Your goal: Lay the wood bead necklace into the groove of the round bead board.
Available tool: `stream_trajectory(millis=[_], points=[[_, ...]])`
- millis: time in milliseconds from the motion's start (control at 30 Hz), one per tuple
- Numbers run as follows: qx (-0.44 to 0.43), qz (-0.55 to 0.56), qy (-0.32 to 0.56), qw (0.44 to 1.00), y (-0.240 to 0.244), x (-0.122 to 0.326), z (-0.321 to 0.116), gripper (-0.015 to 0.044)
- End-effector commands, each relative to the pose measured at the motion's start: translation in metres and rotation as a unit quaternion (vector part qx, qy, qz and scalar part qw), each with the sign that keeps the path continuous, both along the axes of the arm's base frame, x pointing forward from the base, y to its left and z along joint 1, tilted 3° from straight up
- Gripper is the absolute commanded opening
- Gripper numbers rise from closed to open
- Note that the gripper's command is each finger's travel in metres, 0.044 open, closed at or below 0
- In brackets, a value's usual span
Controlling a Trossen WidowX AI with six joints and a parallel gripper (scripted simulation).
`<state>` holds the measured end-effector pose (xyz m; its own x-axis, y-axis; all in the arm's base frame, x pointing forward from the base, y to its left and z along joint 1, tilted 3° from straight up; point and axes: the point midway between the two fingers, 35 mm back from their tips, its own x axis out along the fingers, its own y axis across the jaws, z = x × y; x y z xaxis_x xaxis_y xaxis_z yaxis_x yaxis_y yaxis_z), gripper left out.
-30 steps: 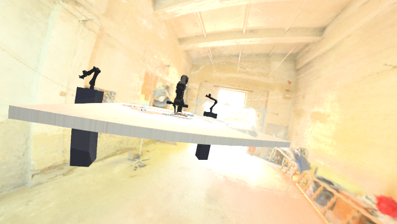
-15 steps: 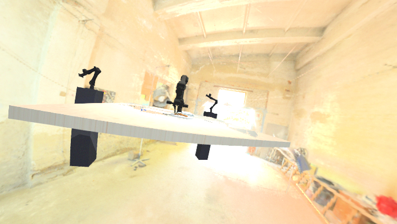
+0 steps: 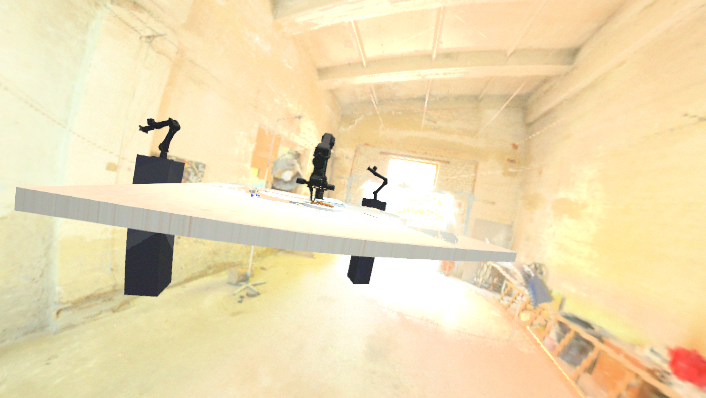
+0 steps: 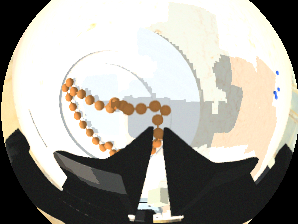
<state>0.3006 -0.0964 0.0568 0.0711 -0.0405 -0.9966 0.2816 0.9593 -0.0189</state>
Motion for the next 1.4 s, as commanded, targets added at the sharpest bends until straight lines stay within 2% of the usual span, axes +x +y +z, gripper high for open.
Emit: stream_trajectory(millis=[0,500,1067,1367], points=[[0.002,-0.002,-0.003,1.0,-0.0049,0.0011,0.0017,0.0],[0.002,-0.002,-0.003,1.0,-0.0068,0.0017,-0.0061,0.0],[0.0,-0.005,-0.002,1.0,-0.0074,0.0009,-0.0005,0.044],[0.002,-0.002,-0.003,1.0,-0.0073,0.0007,0.0018,0.044]])
